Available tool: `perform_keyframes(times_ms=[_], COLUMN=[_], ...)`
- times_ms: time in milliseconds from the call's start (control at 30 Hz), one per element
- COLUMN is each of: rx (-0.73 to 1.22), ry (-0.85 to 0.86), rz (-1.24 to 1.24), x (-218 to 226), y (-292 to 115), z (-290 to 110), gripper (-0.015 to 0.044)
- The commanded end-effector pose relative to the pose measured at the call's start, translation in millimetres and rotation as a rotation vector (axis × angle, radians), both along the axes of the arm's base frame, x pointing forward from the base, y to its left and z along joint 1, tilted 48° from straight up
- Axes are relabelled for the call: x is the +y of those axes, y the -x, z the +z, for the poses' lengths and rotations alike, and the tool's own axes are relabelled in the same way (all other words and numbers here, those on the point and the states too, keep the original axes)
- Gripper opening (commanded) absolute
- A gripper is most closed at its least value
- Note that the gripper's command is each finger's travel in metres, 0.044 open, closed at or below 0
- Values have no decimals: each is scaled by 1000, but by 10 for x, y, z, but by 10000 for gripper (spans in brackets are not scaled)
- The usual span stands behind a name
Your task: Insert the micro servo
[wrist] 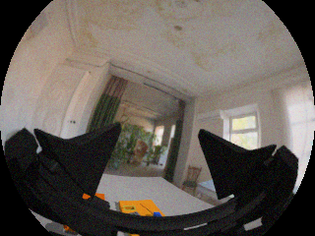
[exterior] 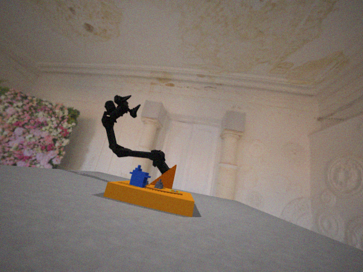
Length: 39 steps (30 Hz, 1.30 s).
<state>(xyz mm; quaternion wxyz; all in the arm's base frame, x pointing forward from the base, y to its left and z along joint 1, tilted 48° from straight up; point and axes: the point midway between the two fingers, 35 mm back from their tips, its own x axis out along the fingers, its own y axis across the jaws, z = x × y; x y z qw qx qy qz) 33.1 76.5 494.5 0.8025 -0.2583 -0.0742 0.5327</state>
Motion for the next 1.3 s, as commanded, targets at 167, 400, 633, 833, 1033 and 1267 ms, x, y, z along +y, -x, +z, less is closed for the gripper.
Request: perform_keyframes(times_ms=[167, 400, 633, 833, 1033, 1267], rx=[245, 410, 528, 578, 691, 824], ry=[25, 22, 5, -1, -26, -73], rz=[-193, -349, -481, -544, -665, -845], x=[327, 507, 617, 656, 701, 715], y=[-401, -711, -969, -1094, -1309, -1583], z=[-221, -408, -573, -659, -840, -1089], gripper=[440, 440, 440, 440, 440, 440])
